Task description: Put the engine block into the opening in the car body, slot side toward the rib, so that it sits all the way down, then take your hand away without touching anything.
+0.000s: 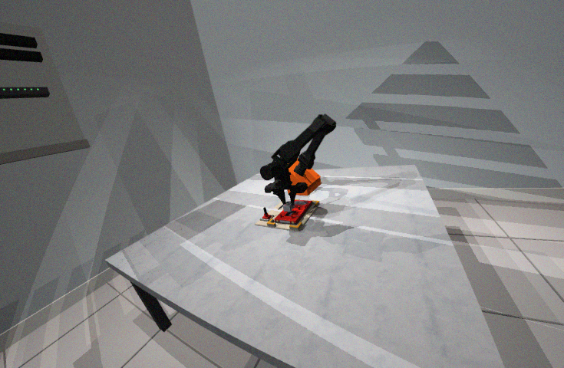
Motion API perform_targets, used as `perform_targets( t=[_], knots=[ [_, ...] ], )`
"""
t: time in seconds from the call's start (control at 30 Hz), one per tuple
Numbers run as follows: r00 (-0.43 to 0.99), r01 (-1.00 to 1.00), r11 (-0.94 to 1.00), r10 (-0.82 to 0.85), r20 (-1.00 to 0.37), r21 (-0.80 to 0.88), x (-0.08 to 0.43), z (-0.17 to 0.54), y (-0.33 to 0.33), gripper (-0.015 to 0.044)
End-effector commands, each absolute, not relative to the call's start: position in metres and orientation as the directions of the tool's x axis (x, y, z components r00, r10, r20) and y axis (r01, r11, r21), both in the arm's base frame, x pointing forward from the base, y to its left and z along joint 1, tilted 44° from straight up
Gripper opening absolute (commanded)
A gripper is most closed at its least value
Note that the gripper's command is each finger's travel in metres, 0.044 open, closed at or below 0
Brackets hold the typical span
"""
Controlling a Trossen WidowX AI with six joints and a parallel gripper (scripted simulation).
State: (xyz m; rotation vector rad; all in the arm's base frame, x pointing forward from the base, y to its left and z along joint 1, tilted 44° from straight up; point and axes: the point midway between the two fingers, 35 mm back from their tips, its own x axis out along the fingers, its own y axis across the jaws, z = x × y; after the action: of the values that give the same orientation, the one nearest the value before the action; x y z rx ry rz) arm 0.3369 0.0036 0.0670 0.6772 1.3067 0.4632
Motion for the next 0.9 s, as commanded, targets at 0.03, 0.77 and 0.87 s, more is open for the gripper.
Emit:
perform_targets(
  t=[0.03,0.77,0.87],
  knots=[
    [0.216,0.045,0.726,0.663,-0.716,0.686,0.3366,0.0677,0.004,0.016],
    [0.216,0.187,0.692,0.663,-0.716,0.697,0.3368,0.0668,0.0051,0.016],
    [0.216,0.143,0.704,0.663,-0.716,0.695,0.3368,0.0665,0.0054,0.016]
  ],
)
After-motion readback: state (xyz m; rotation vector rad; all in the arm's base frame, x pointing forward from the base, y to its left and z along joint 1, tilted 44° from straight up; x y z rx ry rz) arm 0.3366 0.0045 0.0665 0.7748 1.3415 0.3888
